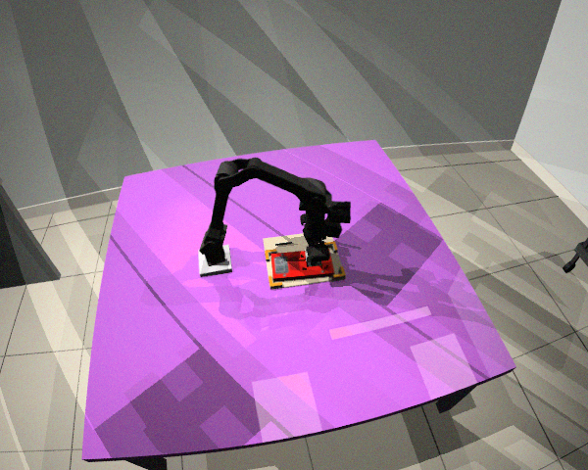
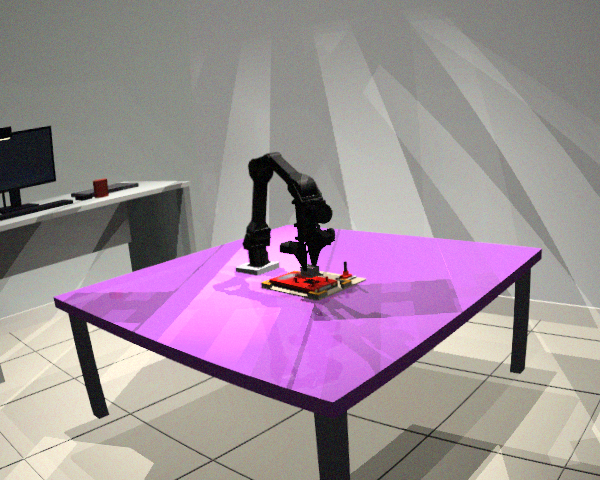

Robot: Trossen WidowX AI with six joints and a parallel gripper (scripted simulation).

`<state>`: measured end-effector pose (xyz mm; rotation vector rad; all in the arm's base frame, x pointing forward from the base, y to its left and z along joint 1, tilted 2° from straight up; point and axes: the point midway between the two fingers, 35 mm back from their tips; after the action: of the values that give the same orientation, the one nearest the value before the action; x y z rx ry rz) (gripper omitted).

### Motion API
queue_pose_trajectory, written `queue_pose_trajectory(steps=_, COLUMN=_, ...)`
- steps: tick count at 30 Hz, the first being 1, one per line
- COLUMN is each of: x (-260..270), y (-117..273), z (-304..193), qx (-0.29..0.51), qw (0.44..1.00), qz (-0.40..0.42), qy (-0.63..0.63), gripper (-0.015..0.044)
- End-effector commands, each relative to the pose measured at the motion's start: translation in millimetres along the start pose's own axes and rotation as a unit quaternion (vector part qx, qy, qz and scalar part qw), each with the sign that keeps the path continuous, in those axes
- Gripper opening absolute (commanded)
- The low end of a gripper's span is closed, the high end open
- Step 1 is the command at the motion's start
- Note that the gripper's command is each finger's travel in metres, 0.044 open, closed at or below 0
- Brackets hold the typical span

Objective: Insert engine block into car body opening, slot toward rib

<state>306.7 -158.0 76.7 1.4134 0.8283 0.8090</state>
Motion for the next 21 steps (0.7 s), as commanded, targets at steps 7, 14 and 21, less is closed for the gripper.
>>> queue_pose_trajectory(steps=7, x=0.6, y=0.9, z=2.1, qx=-0.003, qw=1.000, qz=-0.001, qy=-0.030, gripper=0.0159)
queue_pose_trajectory(steps=14, x=0.5, y=0.9, z=2.2, qx=-0.003, qw=1.000, qz=-0.001, qy=-0.023, gripper=0.0159)
queue_pose_trajectory(steps=21, x=0.3, y=0.9, z=2.4, qx=-0.003, qw=1.000, qz=-0.001, qy=-0.013, gripper=0.0159)
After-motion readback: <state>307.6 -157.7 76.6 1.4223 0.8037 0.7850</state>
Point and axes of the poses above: the point midway between the two fingers, 35 mm back from their tips, its own y axis back along the fingers, its own x axis across the jaws, z = x × y, and after that the axes turned 15 degrees about -y, right-handed
